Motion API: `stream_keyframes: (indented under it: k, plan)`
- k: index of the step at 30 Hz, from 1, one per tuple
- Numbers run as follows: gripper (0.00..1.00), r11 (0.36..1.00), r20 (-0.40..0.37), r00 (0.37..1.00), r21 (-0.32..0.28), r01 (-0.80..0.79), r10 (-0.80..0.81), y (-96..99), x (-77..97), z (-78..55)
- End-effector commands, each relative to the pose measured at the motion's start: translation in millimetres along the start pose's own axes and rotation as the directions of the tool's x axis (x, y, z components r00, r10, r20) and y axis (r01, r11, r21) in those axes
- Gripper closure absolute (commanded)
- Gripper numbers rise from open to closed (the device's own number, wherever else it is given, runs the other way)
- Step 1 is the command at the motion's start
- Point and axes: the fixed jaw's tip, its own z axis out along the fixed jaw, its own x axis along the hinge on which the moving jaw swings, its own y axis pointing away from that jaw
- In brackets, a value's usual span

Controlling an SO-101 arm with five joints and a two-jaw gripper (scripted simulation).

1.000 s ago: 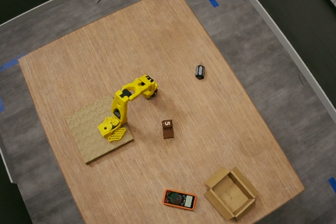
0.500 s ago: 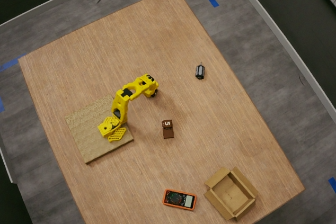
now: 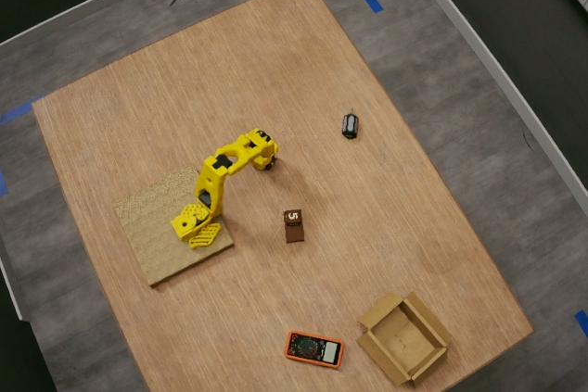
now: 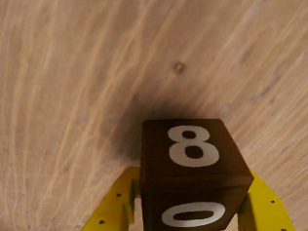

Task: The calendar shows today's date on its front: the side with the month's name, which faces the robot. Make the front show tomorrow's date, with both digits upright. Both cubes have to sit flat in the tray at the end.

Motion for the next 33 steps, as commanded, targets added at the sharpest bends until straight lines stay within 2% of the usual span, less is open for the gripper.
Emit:
stream_keyframes:
  k: [1, 9, 26, 33]
  plan:
    - [0.79, 1.000, 0.005, 1.000, -0.021, 0.002, -0.002, 2.4, -0.2, 2.7]
    - [0.81, 1.000, 0.005, 1.000, -0.021, 0.002, -0.002, 2.3, -0.2, 2.7]
    - [0.97, 1.000, 0.005, 1.000, -0.021, 0.002, -0.002, 2.4, -0.2, 2.7]
    - [1.00, 1.000, 0.005, 1.000, -0.021, 0.002, -0.002, 2.4, -0.2, 2.7]
